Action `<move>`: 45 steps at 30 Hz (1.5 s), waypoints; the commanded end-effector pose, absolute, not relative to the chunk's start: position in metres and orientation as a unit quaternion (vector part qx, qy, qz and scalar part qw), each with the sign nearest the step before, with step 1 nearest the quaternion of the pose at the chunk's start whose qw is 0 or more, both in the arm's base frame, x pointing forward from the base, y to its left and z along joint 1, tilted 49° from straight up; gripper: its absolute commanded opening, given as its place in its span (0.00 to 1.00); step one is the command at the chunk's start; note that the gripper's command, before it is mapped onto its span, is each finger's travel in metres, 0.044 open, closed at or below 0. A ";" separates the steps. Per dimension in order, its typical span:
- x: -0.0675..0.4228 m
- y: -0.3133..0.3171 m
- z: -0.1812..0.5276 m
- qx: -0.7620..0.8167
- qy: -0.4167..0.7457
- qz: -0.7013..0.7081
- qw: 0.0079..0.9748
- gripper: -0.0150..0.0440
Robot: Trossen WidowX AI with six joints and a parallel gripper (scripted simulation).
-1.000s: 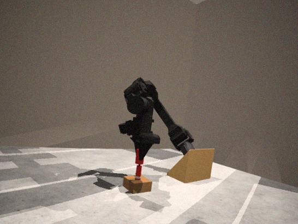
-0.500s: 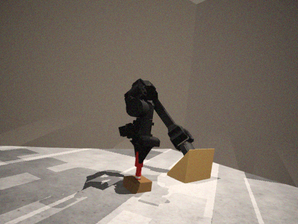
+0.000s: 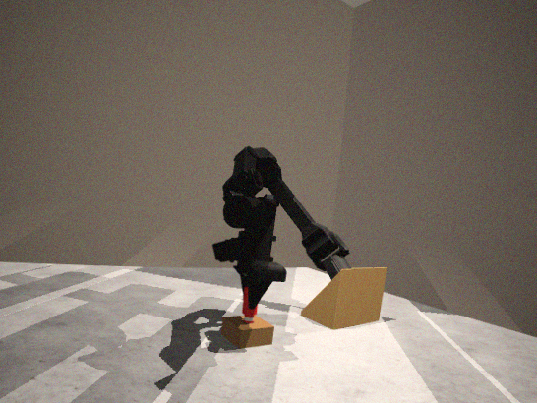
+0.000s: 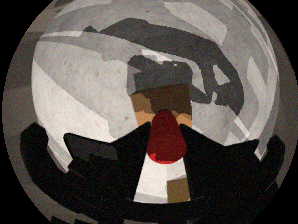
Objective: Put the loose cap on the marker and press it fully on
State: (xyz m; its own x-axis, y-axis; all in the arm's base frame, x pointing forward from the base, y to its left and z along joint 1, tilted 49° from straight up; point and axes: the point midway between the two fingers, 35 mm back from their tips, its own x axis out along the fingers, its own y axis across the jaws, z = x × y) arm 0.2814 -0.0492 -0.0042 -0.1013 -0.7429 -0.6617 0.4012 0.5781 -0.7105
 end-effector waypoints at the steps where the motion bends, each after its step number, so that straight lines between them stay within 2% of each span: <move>1: 0.279 -0.051 -0.007 -0.144 0.608 -0.435 0.648 0.25; 18: 0.281 -0.051 -0.005 -0.142 0.602 -0.438 0.653 1.00; 21: 0.283 -0.043 0.000 -0.142 0.602 -0.437 0.653 1.00; 26: 0.289 0.004 0.042 -0.142 0.603 -0.436 0.652 1.00; 29: 0.289 0.006 0.044 -0.142 0.603 -0.436 0.652 1.00; 34: 0.287 0.002 0.037 -0.215 0.653 -0.364 0.629 0.78; 45: 0.287 0.002 0.036 -0.219 0.656 -0.359 0.627 0.29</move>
